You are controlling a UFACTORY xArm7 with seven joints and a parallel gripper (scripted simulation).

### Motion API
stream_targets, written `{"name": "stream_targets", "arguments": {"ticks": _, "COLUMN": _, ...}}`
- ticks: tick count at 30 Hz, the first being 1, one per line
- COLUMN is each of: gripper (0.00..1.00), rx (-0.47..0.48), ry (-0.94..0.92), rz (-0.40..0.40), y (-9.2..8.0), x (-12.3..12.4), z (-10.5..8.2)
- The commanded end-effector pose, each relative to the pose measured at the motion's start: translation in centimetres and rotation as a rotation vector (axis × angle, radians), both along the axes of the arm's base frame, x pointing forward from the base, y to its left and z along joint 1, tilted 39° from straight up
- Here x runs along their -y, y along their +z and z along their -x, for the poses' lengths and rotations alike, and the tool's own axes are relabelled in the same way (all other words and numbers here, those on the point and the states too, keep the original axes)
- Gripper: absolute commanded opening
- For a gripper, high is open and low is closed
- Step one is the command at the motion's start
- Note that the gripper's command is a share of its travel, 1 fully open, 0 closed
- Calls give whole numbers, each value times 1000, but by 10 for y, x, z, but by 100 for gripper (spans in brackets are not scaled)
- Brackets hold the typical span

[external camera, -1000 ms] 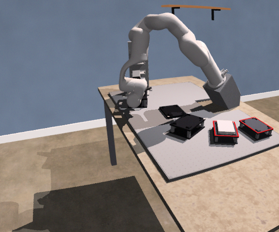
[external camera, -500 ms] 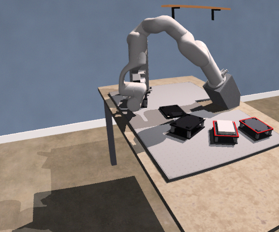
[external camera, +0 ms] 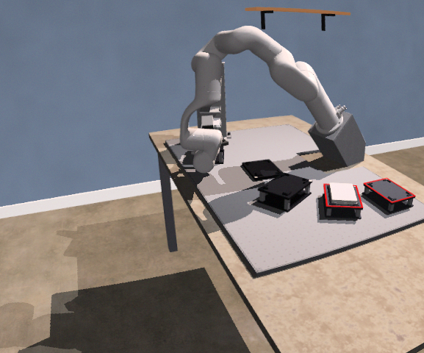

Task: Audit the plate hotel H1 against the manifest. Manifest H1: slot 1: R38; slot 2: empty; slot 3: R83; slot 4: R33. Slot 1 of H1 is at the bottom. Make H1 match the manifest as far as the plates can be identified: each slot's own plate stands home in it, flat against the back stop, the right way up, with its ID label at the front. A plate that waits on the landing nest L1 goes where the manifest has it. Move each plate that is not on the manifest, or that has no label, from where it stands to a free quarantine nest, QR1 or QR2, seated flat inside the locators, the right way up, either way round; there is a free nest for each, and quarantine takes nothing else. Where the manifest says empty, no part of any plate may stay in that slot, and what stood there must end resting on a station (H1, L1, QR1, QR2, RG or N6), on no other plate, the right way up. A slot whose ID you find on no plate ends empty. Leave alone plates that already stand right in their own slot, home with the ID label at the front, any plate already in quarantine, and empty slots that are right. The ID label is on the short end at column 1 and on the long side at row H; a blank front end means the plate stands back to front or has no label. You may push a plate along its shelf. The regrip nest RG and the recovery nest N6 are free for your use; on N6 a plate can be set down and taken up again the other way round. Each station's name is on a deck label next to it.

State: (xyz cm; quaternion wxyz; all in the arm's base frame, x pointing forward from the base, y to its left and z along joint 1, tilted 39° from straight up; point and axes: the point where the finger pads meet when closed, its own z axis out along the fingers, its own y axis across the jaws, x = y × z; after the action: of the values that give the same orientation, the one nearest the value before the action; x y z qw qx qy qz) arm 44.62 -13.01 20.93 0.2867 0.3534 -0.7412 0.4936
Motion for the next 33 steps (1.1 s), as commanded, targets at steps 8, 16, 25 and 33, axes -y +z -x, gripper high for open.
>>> {"name": "stream_targets", "arguments": {"ticks": 8, "gripper": 0, "rx": 2, "ry": -1, "rz": 1, "y": -1, "x": 0, "z": -1}}
{"name": "stream_targets", "arguments": {"ticks": 16, "gripper": 0, "rx": 2, "ry": -1, "rz": 1, "y": -2, "x": -1, "z": -3}}
{"name": "stream_targets", "arguments": {"ticks": 25, "gripper": 0, "rx": 2, "ry": -1, "rz": 1, "y": -4, "x": -1, "z": -4}}
{"name": "stream_targets", "arguments": {"ticks": 33, "gripper": 0, "rx": 2, "ry": -1, "rz": 1, "y": -6, "x": -2, "z": -6}}
